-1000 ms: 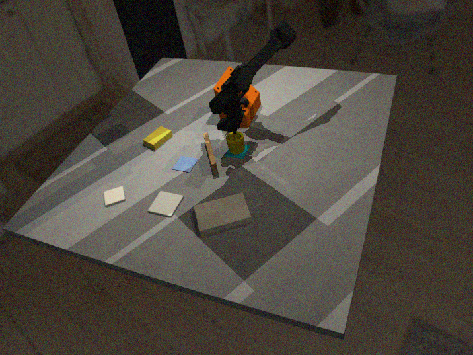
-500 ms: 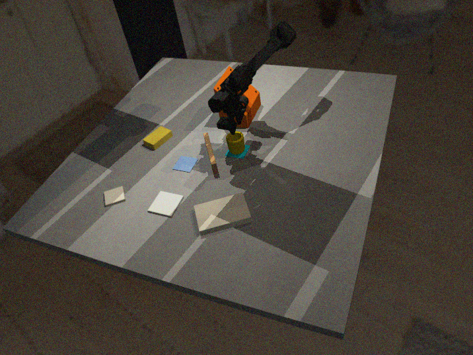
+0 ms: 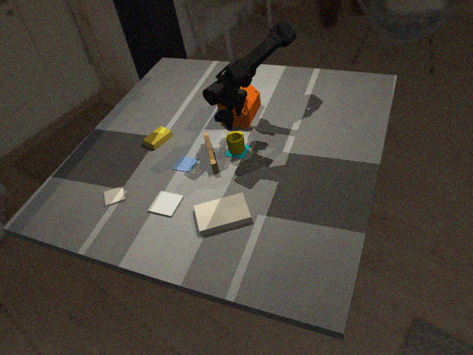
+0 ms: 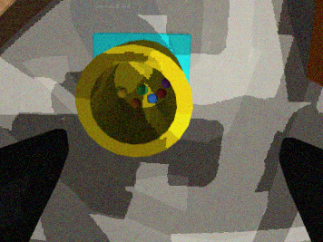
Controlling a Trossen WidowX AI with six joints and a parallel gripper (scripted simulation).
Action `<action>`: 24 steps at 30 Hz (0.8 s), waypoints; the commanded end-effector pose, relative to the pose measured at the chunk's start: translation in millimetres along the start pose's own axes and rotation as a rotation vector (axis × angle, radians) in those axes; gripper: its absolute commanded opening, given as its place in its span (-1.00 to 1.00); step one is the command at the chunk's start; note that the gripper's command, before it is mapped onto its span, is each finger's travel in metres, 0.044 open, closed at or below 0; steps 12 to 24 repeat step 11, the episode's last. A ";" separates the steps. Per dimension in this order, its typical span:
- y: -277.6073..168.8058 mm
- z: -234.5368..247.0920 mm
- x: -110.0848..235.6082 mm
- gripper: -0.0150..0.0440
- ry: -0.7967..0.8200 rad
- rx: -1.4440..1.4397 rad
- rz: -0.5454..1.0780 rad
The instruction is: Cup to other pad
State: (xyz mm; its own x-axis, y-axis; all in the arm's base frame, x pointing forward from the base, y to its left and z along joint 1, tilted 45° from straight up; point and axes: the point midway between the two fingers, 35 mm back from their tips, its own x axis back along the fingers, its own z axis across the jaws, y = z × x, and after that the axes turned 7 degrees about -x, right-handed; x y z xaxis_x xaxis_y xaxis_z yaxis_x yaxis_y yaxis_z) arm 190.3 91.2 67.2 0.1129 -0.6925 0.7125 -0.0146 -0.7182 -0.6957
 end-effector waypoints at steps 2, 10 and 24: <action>0.6 0.4 19.6 1.00 0.001 0.004 -0.002; -0.3 1.4 24.3 1.00 0.004 0.002 0.004; -0.3 1.4 24.3 1.00 0.004 0.002 0.004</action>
